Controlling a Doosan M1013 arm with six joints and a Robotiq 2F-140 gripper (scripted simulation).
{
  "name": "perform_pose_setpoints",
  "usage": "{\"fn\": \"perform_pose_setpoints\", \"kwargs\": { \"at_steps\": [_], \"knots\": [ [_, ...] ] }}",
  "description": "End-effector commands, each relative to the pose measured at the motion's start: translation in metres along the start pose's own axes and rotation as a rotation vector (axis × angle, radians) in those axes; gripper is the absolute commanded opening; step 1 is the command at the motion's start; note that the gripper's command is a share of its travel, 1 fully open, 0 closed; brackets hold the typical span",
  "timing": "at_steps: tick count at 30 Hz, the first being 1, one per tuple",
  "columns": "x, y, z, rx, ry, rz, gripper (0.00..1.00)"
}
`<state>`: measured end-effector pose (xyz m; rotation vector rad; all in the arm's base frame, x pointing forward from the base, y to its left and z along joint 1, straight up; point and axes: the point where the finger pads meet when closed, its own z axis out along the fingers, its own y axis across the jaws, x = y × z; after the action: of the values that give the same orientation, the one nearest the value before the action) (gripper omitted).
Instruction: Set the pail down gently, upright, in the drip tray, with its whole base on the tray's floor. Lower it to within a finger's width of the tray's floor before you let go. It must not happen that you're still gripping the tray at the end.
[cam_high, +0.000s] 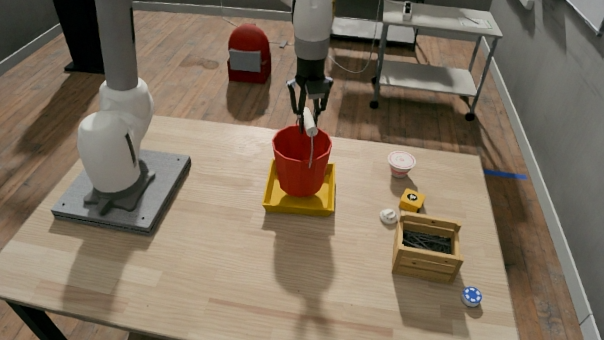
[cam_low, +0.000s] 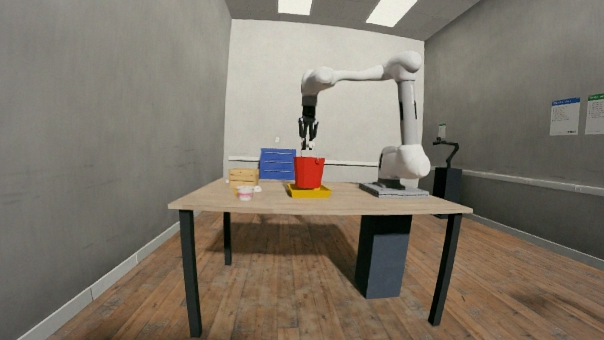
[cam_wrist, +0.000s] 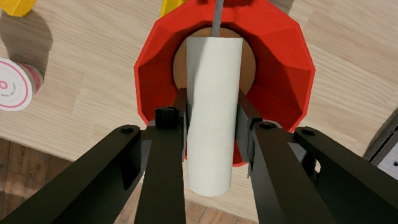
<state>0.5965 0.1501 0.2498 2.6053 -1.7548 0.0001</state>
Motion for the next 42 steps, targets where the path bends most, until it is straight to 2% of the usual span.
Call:
{"fn": "perform_pose_setpoints", "kwargs": {
  "at_steps": [1, 20, 42],
  "knots": [
    [0.0, 0.0, 0.003, 0.002, 0.0, 0.0, 0.1],
    [0.0, 0.0, 0.024, 0.002, 0.0, 0.0, 0.1],
    [0.0, 0.0, 0.039, 0.002, 0.0, 0.0, 0.1]
  ]
}}
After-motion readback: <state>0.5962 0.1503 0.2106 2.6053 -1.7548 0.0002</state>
